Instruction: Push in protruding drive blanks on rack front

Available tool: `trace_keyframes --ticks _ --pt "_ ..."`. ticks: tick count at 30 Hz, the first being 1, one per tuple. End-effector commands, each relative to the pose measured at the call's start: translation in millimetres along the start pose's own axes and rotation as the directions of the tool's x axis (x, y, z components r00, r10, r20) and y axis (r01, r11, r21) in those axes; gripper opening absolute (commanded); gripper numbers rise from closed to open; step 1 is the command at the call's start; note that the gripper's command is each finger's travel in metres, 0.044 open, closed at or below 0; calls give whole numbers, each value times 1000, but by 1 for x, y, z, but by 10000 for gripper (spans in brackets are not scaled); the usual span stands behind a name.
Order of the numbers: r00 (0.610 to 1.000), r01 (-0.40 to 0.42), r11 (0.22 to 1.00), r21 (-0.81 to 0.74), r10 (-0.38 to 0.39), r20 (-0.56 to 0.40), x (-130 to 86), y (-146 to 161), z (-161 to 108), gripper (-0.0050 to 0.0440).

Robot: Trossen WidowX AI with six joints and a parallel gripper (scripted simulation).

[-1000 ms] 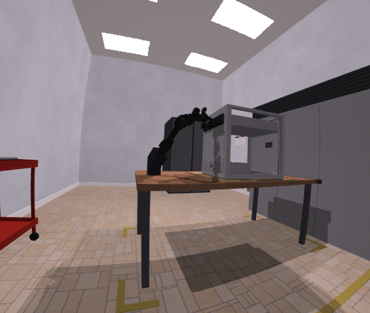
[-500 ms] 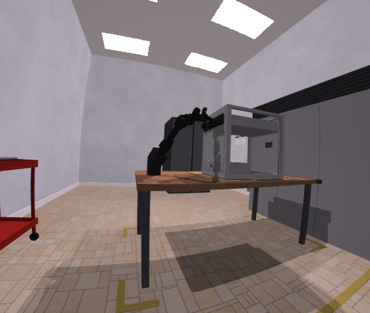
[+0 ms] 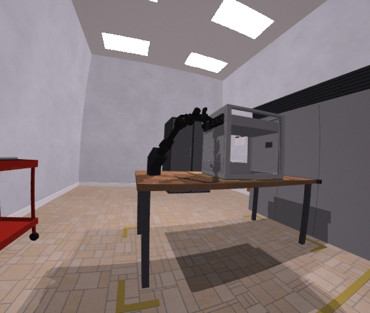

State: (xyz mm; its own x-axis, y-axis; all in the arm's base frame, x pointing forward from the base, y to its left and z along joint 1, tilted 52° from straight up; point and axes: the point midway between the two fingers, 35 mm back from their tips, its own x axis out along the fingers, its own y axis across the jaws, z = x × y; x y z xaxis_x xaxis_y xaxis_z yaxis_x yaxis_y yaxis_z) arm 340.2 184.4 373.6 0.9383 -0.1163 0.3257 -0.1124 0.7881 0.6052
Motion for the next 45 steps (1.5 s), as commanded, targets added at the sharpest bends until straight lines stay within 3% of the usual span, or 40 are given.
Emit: trace_keyframes --ticks 1,45 --pt "1000 -5 1000 8 5 5 3 3 2 -50" --pt "1000 -5 1000 8 5 5 10 3 2 -50"
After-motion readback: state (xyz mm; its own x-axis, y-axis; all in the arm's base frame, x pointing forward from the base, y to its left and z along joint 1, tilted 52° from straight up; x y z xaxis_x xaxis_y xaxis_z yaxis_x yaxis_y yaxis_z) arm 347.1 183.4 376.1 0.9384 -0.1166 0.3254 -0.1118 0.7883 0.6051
